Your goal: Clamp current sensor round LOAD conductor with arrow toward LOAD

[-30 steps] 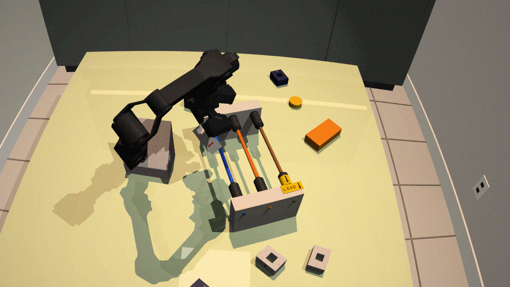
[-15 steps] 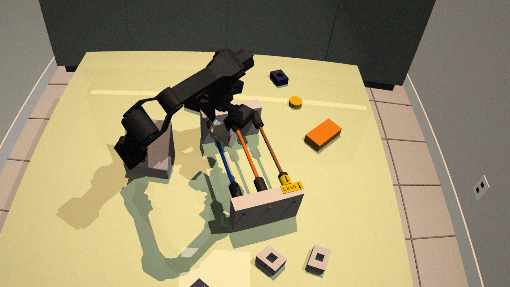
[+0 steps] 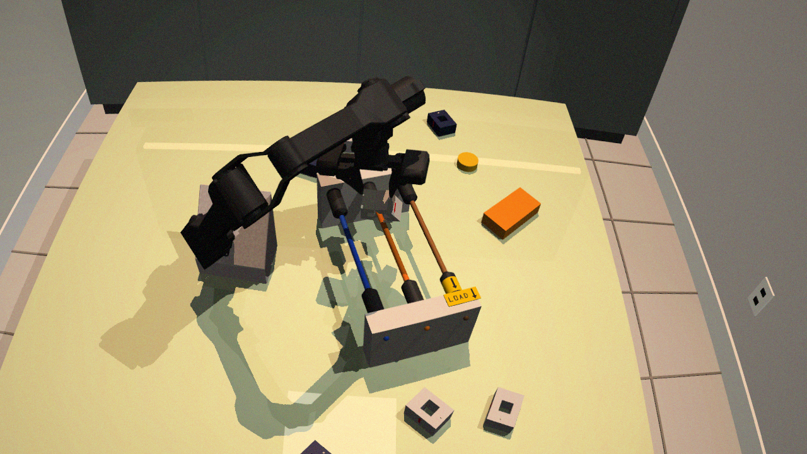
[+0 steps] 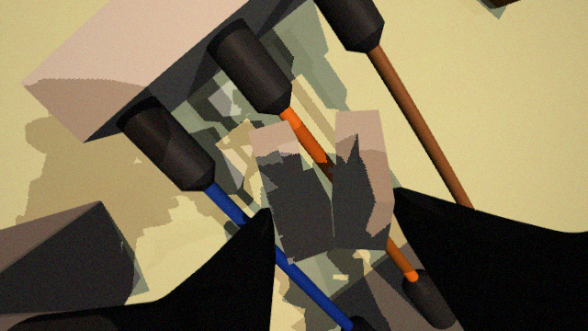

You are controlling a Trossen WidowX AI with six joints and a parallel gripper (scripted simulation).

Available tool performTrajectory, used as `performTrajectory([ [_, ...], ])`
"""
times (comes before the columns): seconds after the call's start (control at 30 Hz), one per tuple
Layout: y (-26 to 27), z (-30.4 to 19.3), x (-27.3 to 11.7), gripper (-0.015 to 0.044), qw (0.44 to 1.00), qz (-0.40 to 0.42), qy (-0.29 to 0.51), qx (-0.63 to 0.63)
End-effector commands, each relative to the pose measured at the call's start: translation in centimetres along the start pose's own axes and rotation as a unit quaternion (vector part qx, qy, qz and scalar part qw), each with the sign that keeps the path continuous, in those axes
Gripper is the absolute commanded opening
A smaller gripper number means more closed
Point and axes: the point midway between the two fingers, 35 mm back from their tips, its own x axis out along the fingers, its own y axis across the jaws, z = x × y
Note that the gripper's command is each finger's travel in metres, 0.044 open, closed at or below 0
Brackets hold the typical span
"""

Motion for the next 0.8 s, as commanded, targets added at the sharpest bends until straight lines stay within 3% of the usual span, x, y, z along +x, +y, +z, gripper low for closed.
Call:
performTrajectory([
  [0.0,-1.4,0.6,-0.2,0.0,0.999,-0.017,-0.007,-0.047],
  [0.5,-5.6,2.1,0.7,0.0,0.968,-0.055,-0.004,-0.244],
  [0.77,-5.9,2.2,1.3,0.0,0.966,-0.057,-0.004,-0.253],
])
